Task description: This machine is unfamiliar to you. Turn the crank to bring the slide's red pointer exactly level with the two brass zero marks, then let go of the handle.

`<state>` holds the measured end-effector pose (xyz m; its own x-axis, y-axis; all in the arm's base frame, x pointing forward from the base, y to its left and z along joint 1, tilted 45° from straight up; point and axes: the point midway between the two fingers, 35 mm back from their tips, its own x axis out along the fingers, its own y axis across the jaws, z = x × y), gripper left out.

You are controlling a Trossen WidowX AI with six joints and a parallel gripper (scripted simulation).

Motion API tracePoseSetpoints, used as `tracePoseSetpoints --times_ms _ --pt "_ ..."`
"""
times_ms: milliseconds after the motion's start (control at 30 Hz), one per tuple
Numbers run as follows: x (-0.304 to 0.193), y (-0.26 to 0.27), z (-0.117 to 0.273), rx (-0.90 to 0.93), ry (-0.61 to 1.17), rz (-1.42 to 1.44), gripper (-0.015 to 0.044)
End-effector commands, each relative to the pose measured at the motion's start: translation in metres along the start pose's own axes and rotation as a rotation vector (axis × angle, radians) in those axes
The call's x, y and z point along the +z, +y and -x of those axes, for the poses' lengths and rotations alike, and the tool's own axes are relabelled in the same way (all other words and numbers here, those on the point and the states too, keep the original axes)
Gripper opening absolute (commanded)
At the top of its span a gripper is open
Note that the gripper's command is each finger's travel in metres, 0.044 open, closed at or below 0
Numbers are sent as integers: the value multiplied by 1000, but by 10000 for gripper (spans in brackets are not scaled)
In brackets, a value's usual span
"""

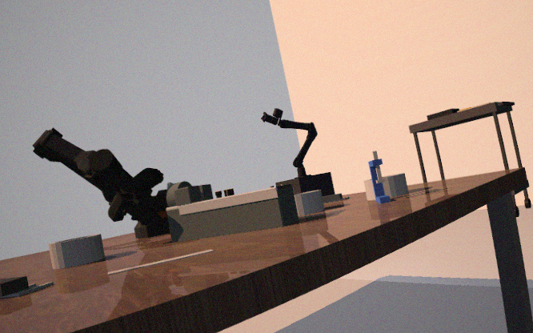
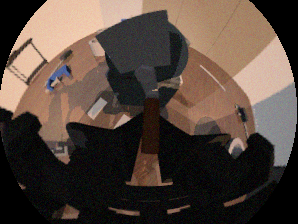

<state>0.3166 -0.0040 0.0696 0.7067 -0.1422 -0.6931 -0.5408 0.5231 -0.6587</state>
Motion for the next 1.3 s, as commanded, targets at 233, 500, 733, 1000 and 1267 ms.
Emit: tracePoseSetpoints --times_ms 233,500,733,1000,1267 --pt "-2 9 -2 25 6 5 0" --pt "-2 10 -2 25 6 5 0" --pt "-2 11 -2 25 6 5 0" --pt "-2 12 -2 25 6 5 0" --pt "-2 13 -2 25 6 5 0"
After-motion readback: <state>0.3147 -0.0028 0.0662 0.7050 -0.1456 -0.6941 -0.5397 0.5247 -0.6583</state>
